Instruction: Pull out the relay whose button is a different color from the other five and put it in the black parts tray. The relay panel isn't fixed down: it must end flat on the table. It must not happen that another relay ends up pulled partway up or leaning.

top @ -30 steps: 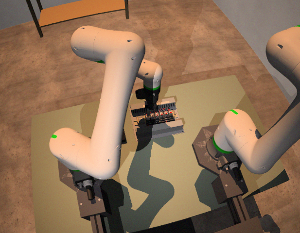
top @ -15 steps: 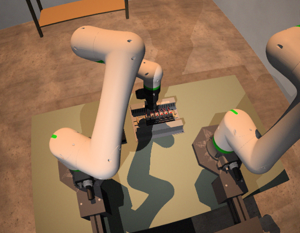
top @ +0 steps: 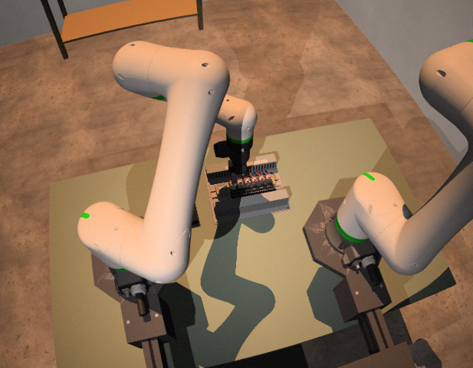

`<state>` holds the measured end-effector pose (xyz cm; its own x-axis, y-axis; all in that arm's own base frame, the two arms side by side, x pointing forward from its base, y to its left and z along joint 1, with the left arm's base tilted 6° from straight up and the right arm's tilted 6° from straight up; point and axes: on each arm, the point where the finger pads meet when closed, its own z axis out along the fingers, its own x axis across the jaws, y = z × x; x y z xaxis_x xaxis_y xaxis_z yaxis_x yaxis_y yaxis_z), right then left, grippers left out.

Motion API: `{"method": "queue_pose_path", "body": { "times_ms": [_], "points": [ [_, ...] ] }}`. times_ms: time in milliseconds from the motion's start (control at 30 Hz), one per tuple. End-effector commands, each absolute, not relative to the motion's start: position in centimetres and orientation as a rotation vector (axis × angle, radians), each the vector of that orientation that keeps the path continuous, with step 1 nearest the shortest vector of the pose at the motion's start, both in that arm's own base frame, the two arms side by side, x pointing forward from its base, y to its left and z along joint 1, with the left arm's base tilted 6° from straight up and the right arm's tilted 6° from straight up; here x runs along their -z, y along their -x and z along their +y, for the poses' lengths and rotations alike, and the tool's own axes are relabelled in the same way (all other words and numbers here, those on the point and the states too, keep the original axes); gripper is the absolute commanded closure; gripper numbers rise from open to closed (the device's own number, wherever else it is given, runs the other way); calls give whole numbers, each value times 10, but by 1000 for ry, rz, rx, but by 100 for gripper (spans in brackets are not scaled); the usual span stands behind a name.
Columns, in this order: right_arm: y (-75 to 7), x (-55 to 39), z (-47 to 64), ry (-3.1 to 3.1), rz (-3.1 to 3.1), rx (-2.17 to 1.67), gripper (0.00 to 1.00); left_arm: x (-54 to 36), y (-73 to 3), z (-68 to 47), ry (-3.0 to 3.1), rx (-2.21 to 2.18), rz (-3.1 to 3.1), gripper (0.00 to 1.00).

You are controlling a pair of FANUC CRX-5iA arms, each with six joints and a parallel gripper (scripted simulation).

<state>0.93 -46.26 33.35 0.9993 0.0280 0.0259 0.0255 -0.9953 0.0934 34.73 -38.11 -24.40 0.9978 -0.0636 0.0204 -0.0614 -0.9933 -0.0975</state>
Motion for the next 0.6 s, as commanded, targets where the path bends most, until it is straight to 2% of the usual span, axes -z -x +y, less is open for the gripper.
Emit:
{"method": "queue_pose_path", "body": {
  "times_ms": [0,567],
  "points": [
    [-9,-334,-463,-3046,41,-41,0,250,-348,-381,3044,38,95,2],
    [-9,-334,-463,-3046,41,-41,0,280,-349,-379,3044,38,95,2]
  ]
}}
